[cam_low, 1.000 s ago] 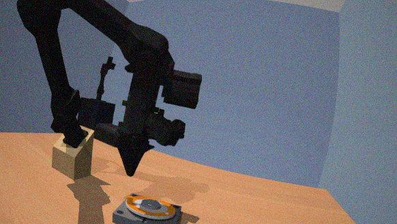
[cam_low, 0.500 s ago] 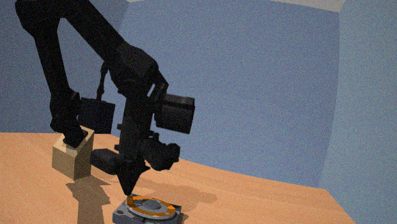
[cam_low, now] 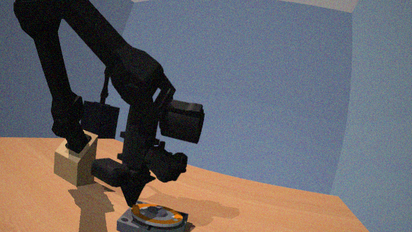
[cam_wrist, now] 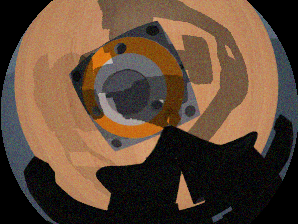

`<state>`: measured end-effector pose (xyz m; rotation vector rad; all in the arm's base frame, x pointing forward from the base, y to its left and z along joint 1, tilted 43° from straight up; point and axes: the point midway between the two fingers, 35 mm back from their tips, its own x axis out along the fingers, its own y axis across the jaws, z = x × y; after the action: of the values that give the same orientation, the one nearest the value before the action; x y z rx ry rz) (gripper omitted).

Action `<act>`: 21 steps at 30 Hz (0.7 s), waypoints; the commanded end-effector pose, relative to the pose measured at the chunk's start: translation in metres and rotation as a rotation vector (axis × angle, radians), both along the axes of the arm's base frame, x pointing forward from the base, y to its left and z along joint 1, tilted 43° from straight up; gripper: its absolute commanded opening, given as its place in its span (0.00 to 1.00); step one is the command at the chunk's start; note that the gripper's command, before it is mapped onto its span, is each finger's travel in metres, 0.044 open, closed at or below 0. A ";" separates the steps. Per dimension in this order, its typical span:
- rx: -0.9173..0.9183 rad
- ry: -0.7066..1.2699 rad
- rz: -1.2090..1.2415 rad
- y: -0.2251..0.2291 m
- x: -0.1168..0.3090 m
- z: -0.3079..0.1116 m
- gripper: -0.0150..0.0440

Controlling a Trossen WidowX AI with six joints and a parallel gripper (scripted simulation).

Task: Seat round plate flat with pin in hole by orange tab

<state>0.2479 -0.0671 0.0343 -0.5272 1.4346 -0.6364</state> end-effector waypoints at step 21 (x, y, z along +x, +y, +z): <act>-0.004 -0.014 0.003 -0.010 0.023 0.016 0.25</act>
<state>0.2653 -0.0763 0.0485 -0.5225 1.4243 -0.6376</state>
